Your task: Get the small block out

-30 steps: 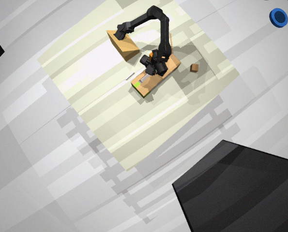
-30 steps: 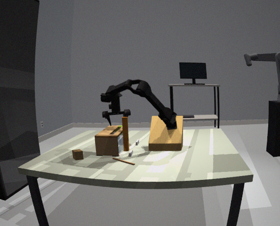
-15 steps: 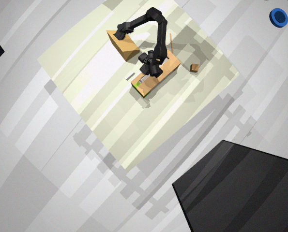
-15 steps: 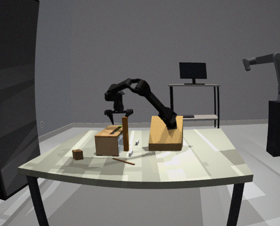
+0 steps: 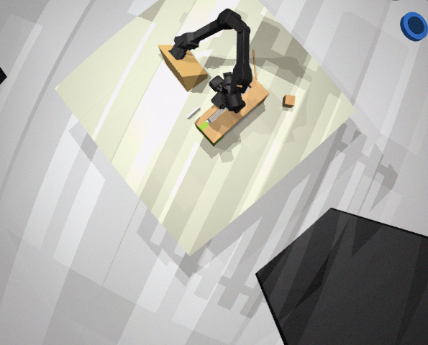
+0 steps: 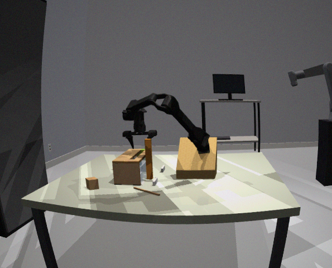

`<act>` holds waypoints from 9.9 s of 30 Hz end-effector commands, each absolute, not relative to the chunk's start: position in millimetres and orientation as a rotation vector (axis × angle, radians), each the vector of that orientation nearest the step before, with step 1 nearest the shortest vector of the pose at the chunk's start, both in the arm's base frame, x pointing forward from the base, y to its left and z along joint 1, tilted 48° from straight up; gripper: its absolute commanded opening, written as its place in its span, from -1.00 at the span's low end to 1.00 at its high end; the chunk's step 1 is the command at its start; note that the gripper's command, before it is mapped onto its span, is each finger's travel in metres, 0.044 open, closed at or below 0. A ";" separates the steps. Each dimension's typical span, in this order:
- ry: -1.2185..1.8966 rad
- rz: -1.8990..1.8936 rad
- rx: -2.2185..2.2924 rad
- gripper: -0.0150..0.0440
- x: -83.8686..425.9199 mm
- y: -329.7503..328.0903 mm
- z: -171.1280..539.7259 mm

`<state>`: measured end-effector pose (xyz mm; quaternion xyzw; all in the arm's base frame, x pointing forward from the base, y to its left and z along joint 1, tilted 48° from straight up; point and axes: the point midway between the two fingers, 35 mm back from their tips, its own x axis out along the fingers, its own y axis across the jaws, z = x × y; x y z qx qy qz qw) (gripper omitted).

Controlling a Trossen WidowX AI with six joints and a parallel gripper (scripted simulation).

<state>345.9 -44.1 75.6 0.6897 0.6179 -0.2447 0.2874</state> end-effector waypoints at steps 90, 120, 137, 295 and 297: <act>0.830 1.257 -0.820 0.86 310.5 3.4 116.2; 0.799 1.284 -0.868 0.86 312.7 10.6 108.8; 0.798 1.284 -0.868 0.86 317.6 30.6 89.5; 1.223 -0.959 2.445 0.47 280.4 -147.0 -46.5; 1.198 -1.041 2.538 0.47 279.4 -147.7 -47.2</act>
